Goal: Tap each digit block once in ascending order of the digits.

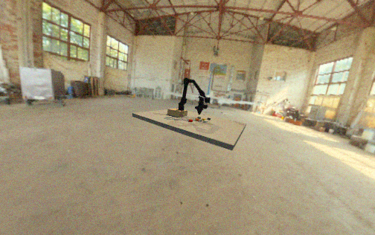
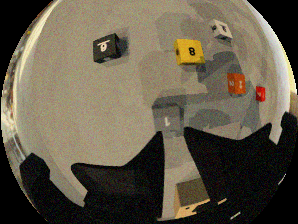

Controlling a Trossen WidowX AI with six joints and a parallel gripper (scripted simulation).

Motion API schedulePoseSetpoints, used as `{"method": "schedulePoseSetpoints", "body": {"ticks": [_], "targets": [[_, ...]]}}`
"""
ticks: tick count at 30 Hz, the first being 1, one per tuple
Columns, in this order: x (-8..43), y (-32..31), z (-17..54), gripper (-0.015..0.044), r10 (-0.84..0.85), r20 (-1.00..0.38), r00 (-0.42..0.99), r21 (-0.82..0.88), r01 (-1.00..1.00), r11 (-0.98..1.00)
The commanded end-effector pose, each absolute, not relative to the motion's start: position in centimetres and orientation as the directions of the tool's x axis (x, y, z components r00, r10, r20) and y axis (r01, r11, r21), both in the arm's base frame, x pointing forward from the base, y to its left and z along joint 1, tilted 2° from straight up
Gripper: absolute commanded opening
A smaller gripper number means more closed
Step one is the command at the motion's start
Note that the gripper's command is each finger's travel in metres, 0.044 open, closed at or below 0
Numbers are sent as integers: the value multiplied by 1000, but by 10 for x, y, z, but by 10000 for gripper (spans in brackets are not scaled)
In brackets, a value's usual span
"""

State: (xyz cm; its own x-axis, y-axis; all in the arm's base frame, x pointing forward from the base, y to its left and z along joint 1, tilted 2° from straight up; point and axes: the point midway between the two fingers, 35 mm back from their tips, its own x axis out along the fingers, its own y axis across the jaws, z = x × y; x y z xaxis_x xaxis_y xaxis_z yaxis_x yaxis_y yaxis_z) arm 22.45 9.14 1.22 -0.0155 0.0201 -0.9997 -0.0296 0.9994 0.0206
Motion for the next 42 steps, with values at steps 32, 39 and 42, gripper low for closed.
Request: {"method": "schedulePoseSetpoints", "body": {"ticks": [32,39,42], "targets": [[223,93,-22,20,24,-1000,-18,24,-24,999],[225,93,-10,20,24,-1000,-10,24,-28,999],[224,92,9,20,24,-1000,-18,24,-24,999]]}}
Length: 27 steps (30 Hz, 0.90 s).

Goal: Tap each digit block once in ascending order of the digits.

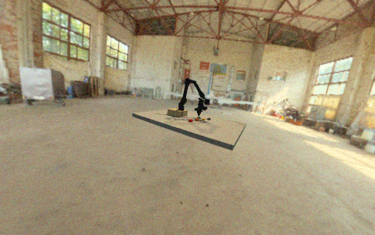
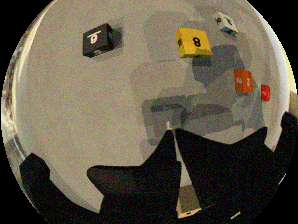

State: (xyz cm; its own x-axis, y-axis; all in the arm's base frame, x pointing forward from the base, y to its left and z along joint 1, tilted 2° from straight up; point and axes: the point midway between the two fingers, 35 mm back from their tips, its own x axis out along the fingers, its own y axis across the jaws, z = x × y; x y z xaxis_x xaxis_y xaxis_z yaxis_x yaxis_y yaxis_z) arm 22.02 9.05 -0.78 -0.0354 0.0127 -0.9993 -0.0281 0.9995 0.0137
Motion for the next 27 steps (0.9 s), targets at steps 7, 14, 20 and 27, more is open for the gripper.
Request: {"method": "schedulePoseSetpoints", "body": {"ticks": [7,14,20,27], "targets": [[228,92,48,20,24,-1000,-17,24,-24,999],[226,90,90,20,24,-1000,-17,24,-24,999],[249,54,90,20,20,-1000,-14,20,-24,1000],[277,-32,87,20,12,-1000,-13,12,-23,1000]]}}
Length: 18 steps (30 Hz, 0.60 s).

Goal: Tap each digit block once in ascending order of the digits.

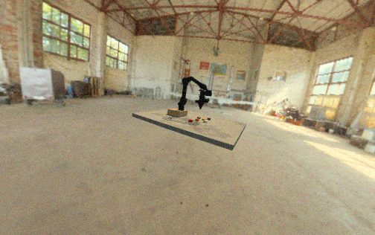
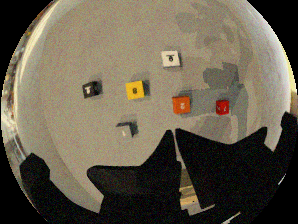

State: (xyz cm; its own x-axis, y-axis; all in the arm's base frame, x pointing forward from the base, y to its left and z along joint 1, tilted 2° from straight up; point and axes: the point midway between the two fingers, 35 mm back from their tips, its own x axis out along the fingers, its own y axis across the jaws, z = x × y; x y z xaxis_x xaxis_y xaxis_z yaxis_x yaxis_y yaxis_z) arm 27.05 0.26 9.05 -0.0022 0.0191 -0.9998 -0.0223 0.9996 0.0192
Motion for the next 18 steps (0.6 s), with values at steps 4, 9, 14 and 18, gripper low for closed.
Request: {"method": "schedulePoseSetpoints", "body": {"ticks": [4,9,14,18], "targets": [[279,-41,87,20,11,-1000,-13,12,-23,1000],[281,-41,46,20,11,-1000,-13,12,-23,1000],[277,-40,6,20,12,-1000,-13,12,-23,1000],[277,-40,5,20,12,-1000,-13,12,-23,1000]]}}
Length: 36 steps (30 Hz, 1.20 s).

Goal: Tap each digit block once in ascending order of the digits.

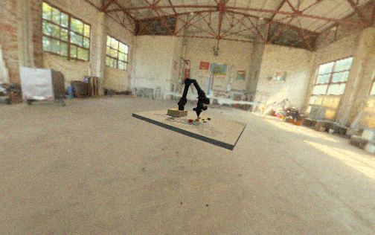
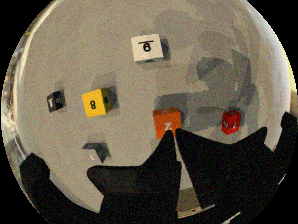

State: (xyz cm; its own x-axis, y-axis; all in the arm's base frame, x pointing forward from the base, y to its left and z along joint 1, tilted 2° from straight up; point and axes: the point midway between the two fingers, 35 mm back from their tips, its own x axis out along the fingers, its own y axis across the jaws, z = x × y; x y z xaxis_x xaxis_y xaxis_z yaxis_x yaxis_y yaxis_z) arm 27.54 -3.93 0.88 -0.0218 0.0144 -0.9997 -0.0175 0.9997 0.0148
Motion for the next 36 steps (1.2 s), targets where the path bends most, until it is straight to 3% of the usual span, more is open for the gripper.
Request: {"method": "schedulePoseSetpoints", "body": {"ticks": [1,27,36], "targets": [[277,-40,4,20,12,-1000,-13,12,-23,1000],[277,-40,-24,20,12,-1000,-13,12,-23,1000],[278,-40,8,20,12,-1000,-13,12,-23,1000]]}}
